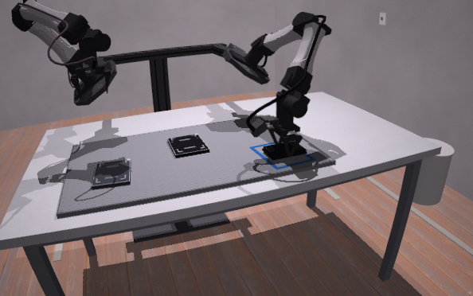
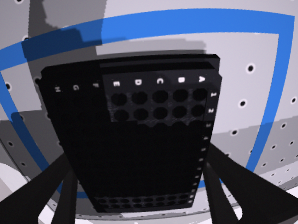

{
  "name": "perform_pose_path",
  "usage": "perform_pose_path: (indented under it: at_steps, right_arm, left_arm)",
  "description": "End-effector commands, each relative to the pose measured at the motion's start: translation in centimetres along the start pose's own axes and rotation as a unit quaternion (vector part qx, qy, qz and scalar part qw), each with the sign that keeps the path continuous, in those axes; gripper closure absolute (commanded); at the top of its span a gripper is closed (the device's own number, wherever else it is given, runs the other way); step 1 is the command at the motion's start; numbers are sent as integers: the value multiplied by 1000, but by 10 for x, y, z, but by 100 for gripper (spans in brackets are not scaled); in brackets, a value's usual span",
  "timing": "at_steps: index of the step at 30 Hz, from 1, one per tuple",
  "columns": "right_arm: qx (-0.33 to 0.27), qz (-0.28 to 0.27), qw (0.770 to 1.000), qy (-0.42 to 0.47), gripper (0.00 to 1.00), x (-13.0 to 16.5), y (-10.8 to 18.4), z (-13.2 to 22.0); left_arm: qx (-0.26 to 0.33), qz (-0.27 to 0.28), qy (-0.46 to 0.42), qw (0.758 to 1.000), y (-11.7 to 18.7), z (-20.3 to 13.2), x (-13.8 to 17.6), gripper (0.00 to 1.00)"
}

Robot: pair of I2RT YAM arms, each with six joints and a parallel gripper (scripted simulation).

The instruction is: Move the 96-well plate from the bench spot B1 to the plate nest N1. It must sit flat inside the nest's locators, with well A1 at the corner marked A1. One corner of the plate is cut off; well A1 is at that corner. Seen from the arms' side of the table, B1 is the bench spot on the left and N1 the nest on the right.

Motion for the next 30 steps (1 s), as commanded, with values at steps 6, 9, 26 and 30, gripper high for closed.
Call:
perform_pose_path:
  at_steps: [6,9,26,30]
  right_arm:
    - [-1,0,1000,-4,0,0,2,0]
    - [-1,0,1000,-4,0,0,2,0]
    - [-1,0,1000,-4,0,0,2,0]
    - [-1,0,1000,-4,0,0,2,0]
  left_arm:
    - [3,-4,5,1000,-11,2,2,100]
    - [-3,-7,3,1000,-6,5,-2,100]
    - [1,-5,6,1000,-12,4,2,100]
    - [1,-5,4,1000,-14,3,0,100]
Point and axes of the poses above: on each arm, the point where the finger pads meet when closed, its own y axis back along the fingers, its own z axis across the jaws, x = y × z, the point moved 3 cm from there along y, back along the fingers, and after that the axes turned 7 degrees about y, right-handed, at the moved point
